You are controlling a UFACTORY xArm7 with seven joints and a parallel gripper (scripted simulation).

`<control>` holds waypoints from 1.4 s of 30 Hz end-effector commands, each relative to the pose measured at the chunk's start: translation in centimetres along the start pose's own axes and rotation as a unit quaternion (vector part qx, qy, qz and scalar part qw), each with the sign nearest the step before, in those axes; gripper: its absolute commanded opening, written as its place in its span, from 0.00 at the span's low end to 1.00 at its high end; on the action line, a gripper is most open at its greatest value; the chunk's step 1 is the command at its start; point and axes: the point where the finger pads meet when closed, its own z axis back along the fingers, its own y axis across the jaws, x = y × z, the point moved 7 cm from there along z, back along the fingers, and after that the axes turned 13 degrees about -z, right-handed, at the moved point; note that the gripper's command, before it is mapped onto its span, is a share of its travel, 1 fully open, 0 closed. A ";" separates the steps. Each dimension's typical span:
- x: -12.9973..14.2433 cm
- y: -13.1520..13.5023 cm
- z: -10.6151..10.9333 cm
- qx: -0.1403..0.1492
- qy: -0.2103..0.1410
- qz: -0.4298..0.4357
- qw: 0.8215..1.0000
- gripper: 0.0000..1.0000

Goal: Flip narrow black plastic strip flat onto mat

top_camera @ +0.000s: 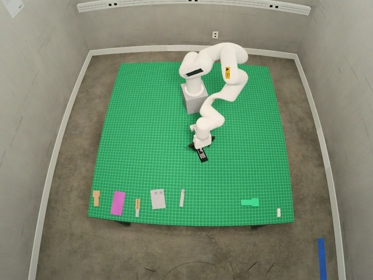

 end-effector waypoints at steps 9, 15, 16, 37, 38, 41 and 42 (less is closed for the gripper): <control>-0.1 -0.1 0.1 0.000 -0.002 -0.056 0.998 1.00; -0.5 -0.2 0.1 0.001 -0.002 -0.150 0.989 1.00; -0.6 -0.2 0.0 0.001 -0.002 -0.175 0.985 1.00; -3.7 -1.1 -0.1 0.017 -0.008 -0.612 0.791 1.00; -3.9 -1.2 -0.1 0.018 -0.008 -0.630 0.777 1.00; -4.4 -1.3 -0.2 0.021 -0.008 -0.682 0.731 1.00; -4.6 -1.4 -0.2 0.022 -0.008 -0.699 0.715 1.00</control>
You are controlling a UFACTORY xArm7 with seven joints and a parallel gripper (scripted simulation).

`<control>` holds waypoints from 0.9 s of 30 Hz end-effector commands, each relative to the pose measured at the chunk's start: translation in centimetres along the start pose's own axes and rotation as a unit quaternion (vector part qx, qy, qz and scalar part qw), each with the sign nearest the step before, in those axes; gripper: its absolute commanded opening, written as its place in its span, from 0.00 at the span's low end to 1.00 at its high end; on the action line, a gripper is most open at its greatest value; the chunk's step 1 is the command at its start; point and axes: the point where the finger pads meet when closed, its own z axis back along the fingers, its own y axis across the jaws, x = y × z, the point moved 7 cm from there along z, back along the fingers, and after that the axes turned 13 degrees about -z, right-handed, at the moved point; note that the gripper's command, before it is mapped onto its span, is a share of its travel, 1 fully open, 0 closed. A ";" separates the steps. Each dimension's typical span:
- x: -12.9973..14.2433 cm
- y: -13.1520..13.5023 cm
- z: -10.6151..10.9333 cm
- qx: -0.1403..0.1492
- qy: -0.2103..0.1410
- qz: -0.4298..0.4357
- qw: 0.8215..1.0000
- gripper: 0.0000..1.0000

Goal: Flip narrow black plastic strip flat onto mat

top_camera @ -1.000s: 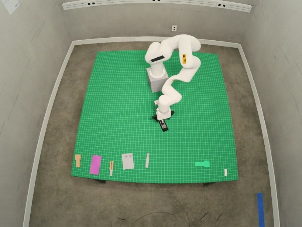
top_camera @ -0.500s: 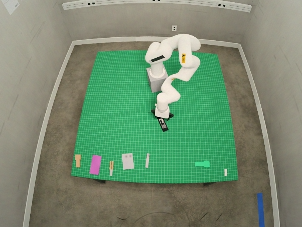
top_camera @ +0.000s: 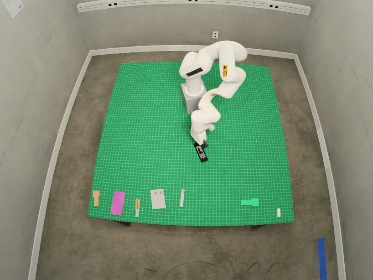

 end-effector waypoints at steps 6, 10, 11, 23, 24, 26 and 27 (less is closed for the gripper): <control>0.0 -1.3 0.1 0.000 -0.007 -0.241 0.971 1.00; 0.0 -1.9 0.1 0.004 -0.006 -0.329 0.944 1.00; 0.0 -2.0 0.1 0.005 -0.006 -0.350 0.937 1.00; -0.1 -2.7 0.2 0.013 -0.006 -0.581 0.814 1.00; -0.1 -2.7 0.2 0.013 -0.006 -0.599 0.801 1.00; -0.1 -2.7 0.2 0.013 -0.007 -0.634 0.773 1.00; -0.1 -2.7 0.2 0.013 -0.008 -0.651 0.759 1.00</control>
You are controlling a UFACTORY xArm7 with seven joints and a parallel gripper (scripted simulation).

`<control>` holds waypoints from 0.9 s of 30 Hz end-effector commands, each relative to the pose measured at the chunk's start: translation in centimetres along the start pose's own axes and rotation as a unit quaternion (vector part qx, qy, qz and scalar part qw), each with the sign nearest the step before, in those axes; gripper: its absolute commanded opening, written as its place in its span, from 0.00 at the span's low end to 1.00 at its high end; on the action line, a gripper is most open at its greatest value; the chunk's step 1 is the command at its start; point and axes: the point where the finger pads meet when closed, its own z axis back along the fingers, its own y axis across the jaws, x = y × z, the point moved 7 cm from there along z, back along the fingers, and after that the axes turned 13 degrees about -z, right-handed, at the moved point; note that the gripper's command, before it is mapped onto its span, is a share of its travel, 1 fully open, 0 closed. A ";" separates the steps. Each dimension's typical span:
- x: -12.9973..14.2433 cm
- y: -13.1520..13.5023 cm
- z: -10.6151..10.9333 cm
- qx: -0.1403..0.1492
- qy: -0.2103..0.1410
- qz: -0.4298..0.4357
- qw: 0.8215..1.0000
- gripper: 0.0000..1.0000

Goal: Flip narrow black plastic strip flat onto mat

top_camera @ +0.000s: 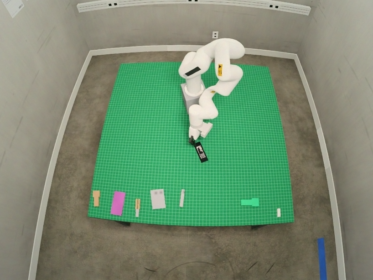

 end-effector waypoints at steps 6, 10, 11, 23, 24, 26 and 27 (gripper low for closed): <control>-0.5 0.1 0.0 0.001 -0.036 -0.242 0.970 0.65; -0.7 0.3 0.0 0.000 -0.055 -0.314 0.948 0.65; -0.7 0.3 0.0 0.000 -0.055 -0.314 0.948 0.65; -0.7 0.3 0.0 0.000 -0.055 -0.314 0.948 0.65; -0.7 0.3 0.0 0.000 -0.055 -0.314 0.948 0.65; -0.7 0.3 0.0 0.000 -0.055 -0.314 0.948 0.65; -0.7 0.3 0.0 0.000 -0.055 -0.314 0.948 0.65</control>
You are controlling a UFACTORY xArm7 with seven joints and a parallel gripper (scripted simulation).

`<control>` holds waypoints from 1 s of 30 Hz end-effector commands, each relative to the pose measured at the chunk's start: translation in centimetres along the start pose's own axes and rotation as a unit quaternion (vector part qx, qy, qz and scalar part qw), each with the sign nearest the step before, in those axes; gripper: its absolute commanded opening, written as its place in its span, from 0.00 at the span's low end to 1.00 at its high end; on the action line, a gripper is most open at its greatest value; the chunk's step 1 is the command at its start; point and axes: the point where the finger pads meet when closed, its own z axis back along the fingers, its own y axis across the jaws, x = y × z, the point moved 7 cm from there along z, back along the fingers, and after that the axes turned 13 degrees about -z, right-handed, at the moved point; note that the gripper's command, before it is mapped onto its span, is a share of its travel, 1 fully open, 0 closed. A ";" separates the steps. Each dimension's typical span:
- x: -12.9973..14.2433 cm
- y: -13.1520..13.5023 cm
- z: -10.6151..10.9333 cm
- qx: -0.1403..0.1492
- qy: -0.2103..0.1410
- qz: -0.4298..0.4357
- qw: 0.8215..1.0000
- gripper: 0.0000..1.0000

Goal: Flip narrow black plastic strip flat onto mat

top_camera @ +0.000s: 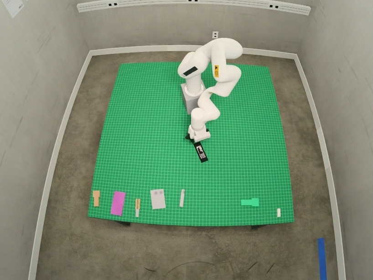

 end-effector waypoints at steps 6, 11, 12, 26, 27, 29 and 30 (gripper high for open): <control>-0.1 0.0 0.1 0.000 -0.001 -0.001 1.000 0.65; -0.1 0.0 0.1 0.000 -0.001 -0.001 1.000 0.65; -0.1 0.0 0.1 0.000 -0.001 -0.001 1.000 0.65; -0.1 0.0 -0.3 0.000 -0.002 -0.001 1.000 0.65; -0.1 0.0 -0.4 0.000 -0.002 -0.001 1.000 0.65; -0.2 0.0 -0.5 0.000 -0.002 -0.001 1.000 0.65; -0.2 0.0 -0.6 0.000 -0.002 -0.001 1.000 0.65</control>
